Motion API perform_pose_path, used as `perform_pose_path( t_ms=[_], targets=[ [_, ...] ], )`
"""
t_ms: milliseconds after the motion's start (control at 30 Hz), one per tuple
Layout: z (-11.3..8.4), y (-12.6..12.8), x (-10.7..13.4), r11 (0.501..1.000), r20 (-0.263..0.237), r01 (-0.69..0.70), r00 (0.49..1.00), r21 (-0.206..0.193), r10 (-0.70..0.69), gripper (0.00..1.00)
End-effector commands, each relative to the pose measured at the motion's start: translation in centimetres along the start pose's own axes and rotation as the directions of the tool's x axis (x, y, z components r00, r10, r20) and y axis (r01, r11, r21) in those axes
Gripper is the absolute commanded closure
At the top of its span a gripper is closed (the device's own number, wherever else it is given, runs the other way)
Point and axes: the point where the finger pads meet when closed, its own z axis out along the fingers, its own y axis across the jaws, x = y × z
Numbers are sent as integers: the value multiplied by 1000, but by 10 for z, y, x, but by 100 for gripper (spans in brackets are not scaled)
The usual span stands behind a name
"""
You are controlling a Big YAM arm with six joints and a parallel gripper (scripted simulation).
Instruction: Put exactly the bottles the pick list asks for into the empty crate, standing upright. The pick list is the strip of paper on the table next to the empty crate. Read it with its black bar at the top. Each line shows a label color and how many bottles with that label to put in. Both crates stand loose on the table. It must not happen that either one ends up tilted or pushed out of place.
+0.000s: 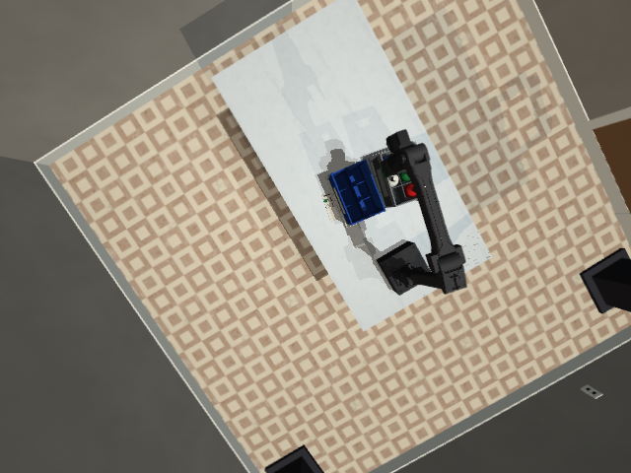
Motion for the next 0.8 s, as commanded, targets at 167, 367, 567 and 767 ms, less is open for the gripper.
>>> perform_pose_path(
  t_ms=[167,367,567,767],
  targets=[
    [-25,-36,-21,1000,41,23,999,1,-23,39],
    [-30,-65,-27,1000,41,23,999,3,-23,39],
    [-34,-90,-31,1000,40,23,999,4,-23,39],
    [-38,-114,-36,1000,40,23,999,5,-23,39]
  ],
)
